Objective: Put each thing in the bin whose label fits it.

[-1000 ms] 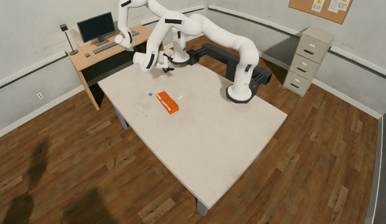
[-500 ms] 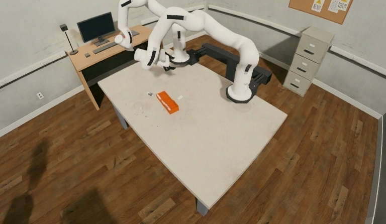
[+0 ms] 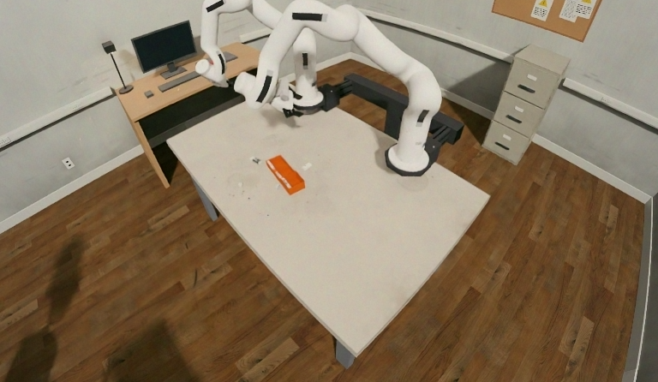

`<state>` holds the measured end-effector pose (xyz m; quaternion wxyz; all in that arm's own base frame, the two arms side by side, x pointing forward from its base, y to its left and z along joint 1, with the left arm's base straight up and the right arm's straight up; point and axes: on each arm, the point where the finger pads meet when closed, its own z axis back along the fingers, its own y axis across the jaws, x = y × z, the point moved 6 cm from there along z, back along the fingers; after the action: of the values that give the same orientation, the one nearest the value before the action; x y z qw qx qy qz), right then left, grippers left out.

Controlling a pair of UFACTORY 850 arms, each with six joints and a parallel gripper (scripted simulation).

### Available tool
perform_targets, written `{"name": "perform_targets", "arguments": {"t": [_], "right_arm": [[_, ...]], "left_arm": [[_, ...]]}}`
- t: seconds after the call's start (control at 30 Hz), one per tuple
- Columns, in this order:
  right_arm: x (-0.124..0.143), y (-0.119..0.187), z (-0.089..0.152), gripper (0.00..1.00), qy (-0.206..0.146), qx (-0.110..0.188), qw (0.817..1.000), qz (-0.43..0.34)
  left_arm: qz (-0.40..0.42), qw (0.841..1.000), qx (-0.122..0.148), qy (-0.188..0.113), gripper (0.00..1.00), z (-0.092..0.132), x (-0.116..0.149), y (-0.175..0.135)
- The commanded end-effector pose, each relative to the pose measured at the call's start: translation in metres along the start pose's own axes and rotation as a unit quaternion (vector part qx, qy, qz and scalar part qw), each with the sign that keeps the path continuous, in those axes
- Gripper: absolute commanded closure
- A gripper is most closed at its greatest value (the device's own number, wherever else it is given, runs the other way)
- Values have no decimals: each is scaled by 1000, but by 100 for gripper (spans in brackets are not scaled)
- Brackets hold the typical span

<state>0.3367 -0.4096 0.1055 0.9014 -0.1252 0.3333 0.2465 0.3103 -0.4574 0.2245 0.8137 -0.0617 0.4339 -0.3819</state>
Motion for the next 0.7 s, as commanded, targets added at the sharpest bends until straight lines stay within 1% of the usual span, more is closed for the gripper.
{"name": "perform_targets", "arguments": {"t": [0.0, 0.23, 0.3, 0.67], "right_arm": [[0, -1, 1, 0, 0, -1, 1000, -1], [0, -1, 1, 0, 0, -1, 1000, -1], [0, -1, 1, 0, 0, -1, 1000, -1], [0, -1, 1, 0, 0, -1, 1000, -1]], "left_arm": [[6, 1000, 17, -20, 0, 1, -16, 1], [17, 997, 47, -54, 0, -2, -46, 4], [17, 997, 47, -54, 0, -2, -46, 4], [31, 988, 96, -117, 0, -15, -97, 15]]}}
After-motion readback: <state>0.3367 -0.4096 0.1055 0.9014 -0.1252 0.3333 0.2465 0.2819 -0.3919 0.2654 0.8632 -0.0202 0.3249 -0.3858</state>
